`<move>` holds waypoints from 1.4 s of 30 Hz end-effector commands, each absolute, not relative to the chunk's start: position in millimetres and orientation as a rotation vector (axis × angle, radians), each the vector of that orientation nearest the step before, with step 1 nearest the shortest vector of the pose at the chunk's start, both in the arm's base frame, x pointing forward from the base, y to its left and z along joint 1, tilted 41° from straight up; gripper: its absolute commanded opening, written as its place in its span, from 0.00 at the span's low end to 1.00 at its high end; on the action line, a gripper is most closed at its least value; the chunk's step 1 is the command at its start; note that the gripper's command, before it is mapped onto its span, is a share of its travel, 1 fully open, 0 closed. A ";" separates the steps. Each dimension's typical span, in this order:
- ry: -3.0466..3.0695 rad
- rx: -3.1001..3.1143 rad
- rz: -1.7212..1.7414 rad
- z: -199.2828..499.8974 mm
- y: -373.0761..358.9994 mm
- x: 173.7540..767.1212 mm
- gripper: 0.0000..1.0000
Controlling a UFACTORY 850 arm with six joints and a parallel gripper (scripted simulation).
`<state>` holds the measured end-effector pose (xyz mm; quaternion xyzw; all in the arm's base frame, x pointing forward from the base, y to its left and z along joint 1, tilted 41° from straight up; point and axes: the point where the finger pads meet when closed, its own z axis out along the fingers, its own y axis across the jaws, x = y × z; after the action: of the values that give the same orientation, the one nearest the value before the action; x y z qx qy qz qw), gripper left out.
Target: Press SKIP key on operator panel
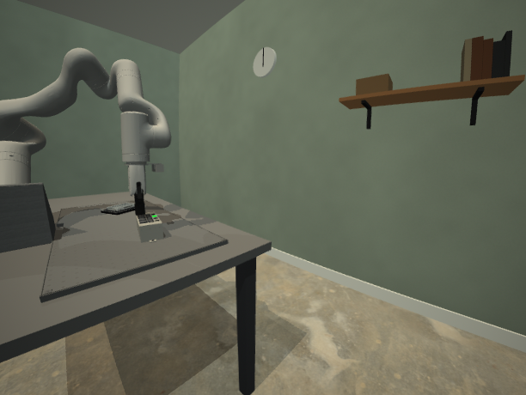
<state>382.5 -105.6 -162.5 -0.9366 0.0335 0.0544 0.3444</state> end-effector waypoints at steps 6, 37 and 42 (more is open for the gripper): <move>0.087 -2.434 0.139 -150.9 -116.2 384.7 0.00; 0.087 -2.434 0.139 -123.3 -139.9 387.6 0.00; 0.087 -2.434 0.139 -123.2 -139.9 387.6 0.00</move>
<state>386.7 -138.8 -123.8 -0.9366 0.0334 0.0544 0.3444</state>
